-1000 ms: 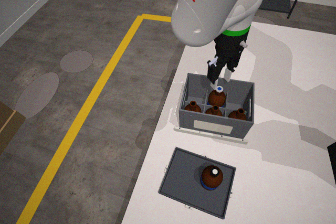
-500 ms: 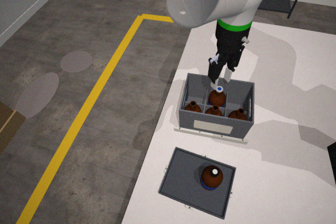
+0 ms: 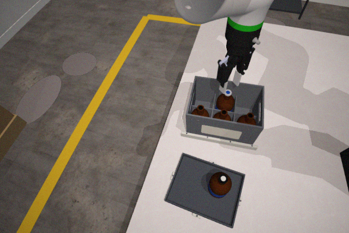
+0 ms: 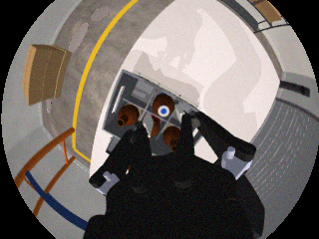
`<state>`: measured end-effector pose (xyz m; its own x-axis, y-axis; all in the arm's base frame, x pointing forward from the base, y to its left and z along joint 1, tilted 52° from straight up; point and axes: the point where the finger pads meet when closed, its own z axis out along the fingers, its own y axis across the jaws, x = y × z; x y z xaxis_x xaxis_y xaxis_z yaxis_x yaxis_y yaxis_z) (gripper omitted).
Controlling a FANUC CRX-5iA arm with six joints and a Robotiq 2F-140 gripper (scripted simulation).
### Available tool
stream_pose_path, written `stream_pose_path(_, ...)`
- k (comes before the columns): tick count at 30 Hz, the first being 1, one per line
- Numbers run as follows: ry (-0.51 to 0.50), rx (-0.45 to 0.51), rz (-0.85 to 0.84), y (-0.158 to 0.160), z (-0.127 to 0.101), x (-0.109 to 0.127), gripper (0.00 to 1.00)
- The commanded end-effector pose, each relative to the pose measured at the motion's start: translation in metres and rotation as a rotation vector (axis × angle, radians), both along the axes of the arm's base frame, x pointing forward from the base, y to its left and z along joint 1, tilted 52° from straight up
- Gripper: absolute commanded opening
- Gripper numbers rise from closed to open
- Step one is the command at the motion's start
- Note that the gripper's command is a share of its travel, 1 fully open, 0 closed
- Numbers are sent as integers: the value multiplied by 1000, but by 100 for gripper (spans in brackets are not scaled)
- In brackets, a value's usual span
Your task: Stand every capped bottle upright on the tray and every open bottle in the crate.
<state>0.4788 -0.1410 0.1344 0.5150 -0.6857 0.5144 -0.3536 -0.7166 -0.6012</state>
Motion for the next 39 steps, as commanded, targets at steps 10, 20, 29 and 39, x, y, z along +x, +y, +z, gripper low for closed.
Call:
stream_pose_path(10,0,0,0,5,-12,18,38)
stream_pose_path(20,0,0,-1,6,-18,26,38)
stream_pose_path(29,0,0,0,7,-26,35,38)
stream_pose_path(39,0,0,0,8,-31,42,38)
